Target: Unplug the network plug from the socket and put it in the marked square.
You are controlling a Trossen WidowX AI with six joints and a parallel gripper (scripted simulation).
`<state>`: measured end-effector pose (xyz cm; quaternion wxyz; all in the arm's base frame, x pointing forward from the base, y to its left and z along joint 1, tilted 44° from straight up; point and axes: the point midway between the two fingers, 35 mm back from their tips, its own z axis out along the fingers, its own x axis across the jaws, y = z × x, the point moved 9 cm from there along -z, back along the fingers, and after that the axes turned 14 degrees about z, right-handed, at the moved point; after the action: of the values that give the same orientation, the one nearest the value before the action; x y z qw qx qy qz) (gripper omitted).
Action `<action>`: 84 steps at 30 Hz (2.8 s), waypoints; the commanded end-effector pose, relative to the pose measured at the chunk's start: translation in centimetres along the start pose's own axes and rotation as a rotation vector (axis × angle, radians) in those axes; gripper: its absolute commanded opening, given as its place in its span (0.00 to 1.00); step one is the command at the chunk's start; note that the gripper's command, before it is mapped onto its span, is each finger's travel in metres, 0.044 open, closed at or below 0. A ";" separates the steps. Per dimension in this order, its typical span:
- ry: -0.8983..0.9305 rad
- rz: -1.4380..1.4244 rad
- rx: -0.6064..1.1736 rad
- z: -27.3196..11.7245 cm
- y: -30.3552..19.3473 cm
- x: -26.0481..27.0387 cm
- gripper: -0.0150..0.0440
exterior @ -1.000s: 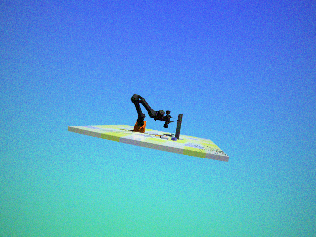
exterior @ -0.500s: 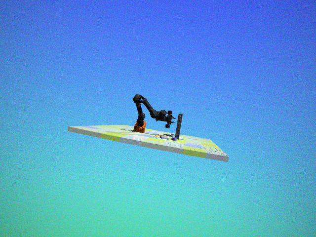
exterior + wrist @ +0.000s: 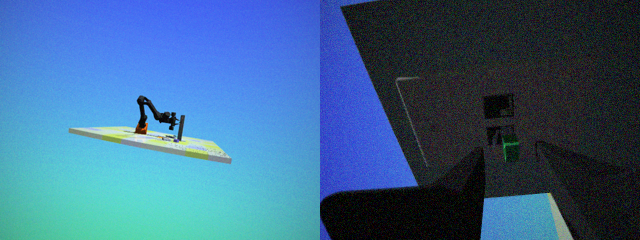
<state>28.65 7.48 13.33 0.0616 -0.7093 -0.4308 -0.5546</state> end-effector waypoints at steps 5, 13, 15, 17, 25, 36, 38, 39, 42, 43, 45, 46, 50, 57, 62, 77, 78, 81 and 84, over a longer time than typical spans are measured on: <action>0.002 0.001 -0.005 1.0 0.2 0.1 0.52; 0.002 0.001 -0.005 1.0 0.2 0.1 0.43; 0.002 0.001 -0.005 1.0 0.2 0.1 0.41; 0.002 0.001 -0.005 1.0 0.2 0.1 0.38; 0.002 0.001 -0.005 1.0 0.2 0.1 0.29; 0.002 0.001 -0.005 0.9 0.2 0.1 0.25; 0.002 0.001 -0.005 0.8 0.1 0.1 0.25; 0.002 0.001 -0.005 0.7 0.1 0.1 0.25; 0.002 0.001 -0.005 0.5 0.1 0.1 0.25; 0.002 0.001 -0.005 0.5 0.1 0.1 0.25; 0.002 0.001 -0.005 0.4 0.0 0.1 0.25; 0.002 0.001 -0.005 0.3 0.0 0.0 0.25; 0.002 0.001 -0.005 0.1 0.0 0.0 0.25; 0.002 0.001 -0.005 -0.2 -0.1 0.0 0.25; 0.002 0.001 -0.005 -0.4 -0.2 0.0 0.25; 0.002 0.001 -0.005 -1.2 -0.3 0.0 0.25; 0.001 0.001 -0.005 -1.2 -0.3 0.0 0.25; 0.001 0.001 -0.005 -1.4 -0.3 0.0 0.25; 0.001 0.001 -0.005 -1.5 -0.3 -0.1 0.25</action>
<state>27.58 6.90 13.66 0.0589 -0.7109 -0.4265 -0.5562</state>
